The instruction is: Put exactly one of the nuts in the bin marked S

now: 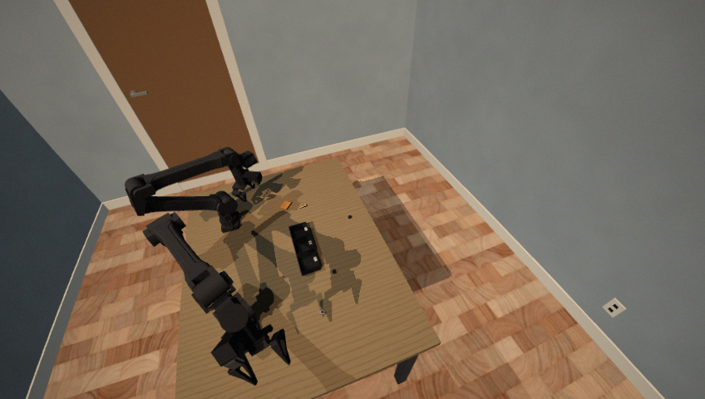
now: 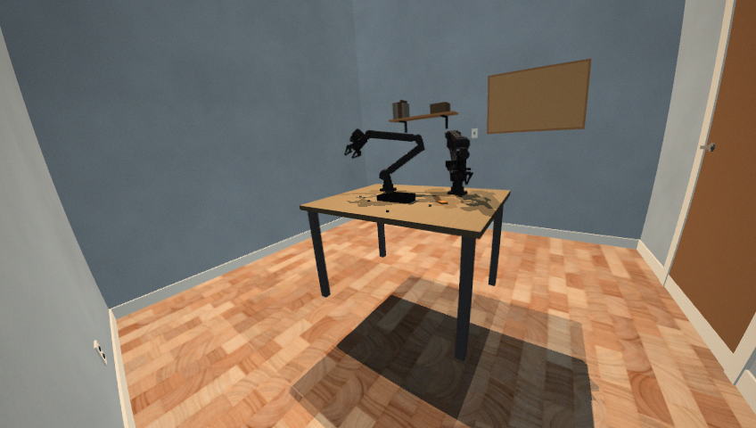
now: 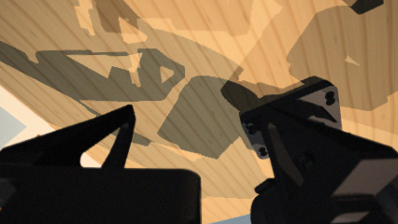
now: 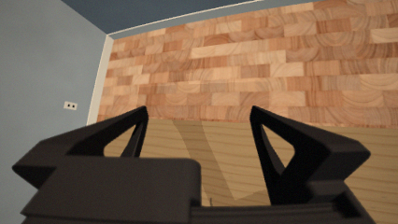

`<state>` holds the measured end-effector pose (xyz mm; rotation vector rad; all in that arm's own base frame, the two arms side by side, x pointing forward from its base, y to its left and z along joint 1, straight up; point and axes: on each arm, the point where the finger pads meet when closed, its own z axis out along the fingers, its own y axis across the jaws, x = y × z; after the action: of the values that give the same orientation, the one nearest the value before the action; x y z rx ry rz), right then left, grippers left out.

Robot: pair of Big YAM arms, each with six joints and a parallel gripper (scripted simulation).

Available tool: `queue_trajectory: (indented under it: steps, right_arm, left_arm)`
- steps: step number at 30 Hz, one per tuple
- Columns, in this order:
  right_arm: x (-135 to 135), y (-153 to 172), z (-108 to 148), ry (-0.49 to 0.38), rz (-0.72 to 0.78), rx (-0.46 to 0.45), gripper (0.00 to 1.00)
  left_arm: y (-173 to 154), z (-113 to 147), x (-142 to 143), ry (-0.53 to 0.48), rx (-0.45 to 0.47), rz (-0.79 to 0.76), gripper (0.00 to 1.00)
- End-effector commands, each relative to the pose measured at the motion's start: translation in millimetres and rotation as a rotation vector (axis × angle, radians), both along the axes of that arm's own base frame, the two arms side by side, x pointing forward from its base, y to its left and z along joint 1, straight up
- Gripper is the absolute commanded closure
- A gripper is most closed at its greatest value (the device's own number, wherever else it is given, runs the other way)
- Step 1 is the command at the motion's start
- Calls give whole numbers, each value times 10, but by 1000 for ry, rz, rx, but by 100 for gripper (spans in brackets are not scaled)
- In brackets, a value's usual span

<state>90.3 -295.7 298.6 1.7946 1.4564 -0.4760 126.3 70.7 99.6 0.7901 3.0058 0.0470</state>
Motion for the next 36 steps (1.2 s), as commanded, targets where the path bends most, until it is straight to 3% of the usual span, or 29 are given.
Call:
queue_trajectory:
  steps: [1, 36]
  right_arm:
    - [3, -7, 41, -3, 0, -8, 0]
    - [3, -7, 41, -3, 0, -8, 0]
  left_arm:
    - [61, 23, -14, -5, 3, 41, 0]
    - [288, 23, -186, -5, 3, 235, 0]
